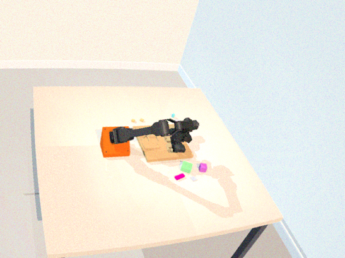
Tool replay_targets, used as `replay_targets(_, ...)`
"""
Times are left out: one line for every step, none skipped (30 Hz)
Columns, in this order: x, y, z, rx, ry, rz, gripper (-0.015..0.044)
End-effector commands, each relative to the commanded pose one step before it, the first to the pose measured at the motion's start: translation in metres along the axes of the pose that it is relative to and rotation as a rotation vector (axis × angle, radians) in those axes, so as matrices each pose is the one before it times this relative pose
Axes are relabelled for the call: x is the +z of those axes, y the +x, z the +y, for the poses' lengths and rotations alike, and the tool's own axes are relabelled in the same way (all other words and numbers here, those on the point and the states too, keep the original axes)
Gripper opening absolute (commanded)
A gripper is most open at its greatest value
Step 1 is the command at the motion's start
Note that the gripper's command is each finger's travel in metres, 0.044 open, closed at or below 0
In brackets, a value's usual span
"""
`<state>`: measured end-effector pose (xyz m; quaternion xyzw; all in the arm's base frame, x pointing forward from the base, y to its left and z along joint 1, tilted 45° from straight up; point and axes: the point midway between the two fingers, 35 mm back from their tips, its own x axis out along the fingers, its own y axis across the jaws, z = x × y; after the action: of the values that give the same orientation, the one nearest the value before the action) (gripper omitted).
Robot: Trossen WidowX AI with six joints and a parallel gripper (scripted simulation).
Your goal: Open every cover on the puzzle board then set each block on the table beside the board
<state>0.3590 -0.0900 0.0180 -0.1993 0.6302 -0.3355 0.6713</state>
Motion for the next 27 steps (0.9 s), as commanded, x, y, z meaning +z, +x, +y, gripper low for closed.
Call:
replay_targets(0.00007,-0.00005,-0.00003,0.00004,0.0002,-0.00012,0.008)
replay_targets(0.00001,-0.00021,0.00001,0.00001,0.0,0.00002,0.008)
replay_targets(0.00001,-0.00062,0.00003,0.00004,-0.0001,0.00005,0.008)
replay_targets(0.00002,-0.00103,0.00005,0.00006,-0.0001,0.00009,0.008)
replay_targets(0.00002,-0.00126,0.00005,0.00006,-0.0002,0.0001,0.008)
replay_targets(0.00002,-0.00127,0.00005,0.00006,-0.0002,0.0001,0.008)
replay_targets(0.00001,-0.00127,0.00005,0.00005,-0.0002,0.0001,0.008)
replay_targets(0.00001,-0.00127,0.00004,0.00004,-0.0002,0.0001,0.008)
replay_targets(0.0,-0.00127,0.00004,0.00004,-0.0002,0.0001,0.008)
replay_targets(0.0,-0.00127,0.00004,0.00003,-0.0002,0.0001,0.008)
replay_targets(-0.00001,-0.00127,0.00003,0.00002,-0.0002,0.0001,0.008)
replay_targets(-0.00001,-0.00127,0.00003,0.00001,-0.0002,0.0001,0.008)
replay_targets(-0.00002,-0.00128,0.00003,0.00001,-0.0002,0.0001,0.008)
replay_targets(-0.00002,-0.00128,0.00003,0.0,-0.0002,0.0001,0.008)
replay_targets(-0.00003,-0.00128,0.00002,-0.00001,-0.0002,0.0001,0.008)
replay_targets(-0.00003,-0.00128,0.00002,-0.00001,-0.0002,0.0001,0.008)
replay_targets(-0.00004,-0.00128,0.00002,-0.00002,-0.0002,0.0001,0.008)
replay_targets(-0.00004,-0.00128,0.00001,-0.00003,-0.0002,0.0001,0.008)
replay_targets(-0.00005,-0.00128,0.00001,-0.00003,-0.0002,0.0001,0.008)
replay_targets(-0.00005,-0.00128,0.00001,-0.00004,-0.0002,0.0001,0.008)
replay_targets(-0.00005,-0.00128,0.0,-0.00005,-0.0002,0.0001,0.008)
replay_targets(-0.00006,-0.00128,0.0,-0.00006,-0.0002,0.0001,0.008)
replay_targets(-0.00006,-0.00129,0.0,-0.00006,-0.0002,0.0001,0.008)
replay_targets(-0.00007,-0.00129,-0.00001,-0.00007,-0.0002,0.0001,0.008)
replay_targets(-0.00007,-0.00129,-0.00001,-0.00008,-0.0002,0.0001,0.008)
replay_targets(-0.00008,-0.00129,-0.00001,-0.00008,-0.0002,0.0001,0.008)
replay_targets(-0.00008,-0.00129,-0.00002,-0.00009,-0.0002,0.0001,0.008)
